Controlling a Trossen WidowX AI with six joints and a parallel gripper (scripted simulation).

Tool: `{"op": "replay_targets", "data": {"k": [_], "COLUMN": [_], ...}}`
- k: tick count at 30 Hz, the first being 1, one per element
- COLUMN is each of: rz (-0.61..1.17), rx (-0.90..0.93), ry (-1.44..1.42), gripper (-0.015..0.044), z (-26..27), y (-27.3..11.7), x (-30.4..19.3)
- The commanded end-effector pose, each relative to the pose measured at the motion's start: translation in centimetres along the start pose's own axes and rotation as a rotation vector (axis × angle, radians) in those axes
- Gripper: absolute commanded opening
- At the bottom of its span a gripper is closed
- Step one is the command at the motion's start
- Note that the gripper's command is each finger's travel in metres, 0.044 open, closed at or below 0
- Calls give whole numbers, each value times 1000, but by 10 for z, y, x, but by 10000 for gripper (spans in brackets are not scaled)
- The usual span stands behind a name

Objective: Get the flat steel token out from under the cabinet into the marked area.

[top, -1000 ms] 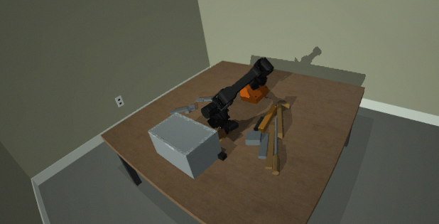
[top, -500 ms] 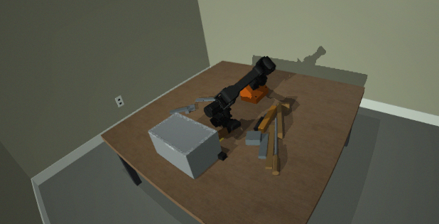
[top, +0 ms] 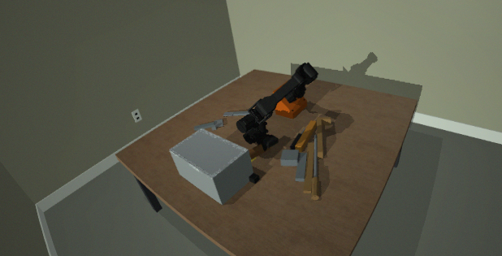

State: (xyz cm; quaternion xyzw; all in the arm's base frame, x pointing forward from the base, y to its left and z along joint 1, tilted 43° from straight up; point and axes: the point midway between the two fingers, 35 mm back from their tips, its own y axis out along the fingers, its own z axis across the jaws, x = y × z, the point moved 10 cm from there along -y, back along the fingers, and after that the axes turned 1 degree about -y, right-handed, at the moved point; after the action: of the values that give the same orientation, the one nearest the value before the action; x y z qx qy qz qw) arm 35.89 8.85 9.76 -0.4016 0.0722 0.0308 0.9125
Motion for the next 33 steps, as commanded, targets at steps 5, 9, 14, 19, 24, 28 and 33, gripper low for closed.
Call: {"op": "replay_targets", "data": {"k": [5,9,14,19,24,28,33], "rz": [3,3,3,3,4,4,4], "rx": [-1,-1,-1,-1,-1,-1,-1], "ry": [6,6,6,6,7,7,7], "gripper": [0,0,0,0,0,0,0], "z": [0,0,1,1,2,2,2], "y": [1,1,1,1,1,1,1], "x": [-9,-13,-18,-23,-29,-33,-39]}}
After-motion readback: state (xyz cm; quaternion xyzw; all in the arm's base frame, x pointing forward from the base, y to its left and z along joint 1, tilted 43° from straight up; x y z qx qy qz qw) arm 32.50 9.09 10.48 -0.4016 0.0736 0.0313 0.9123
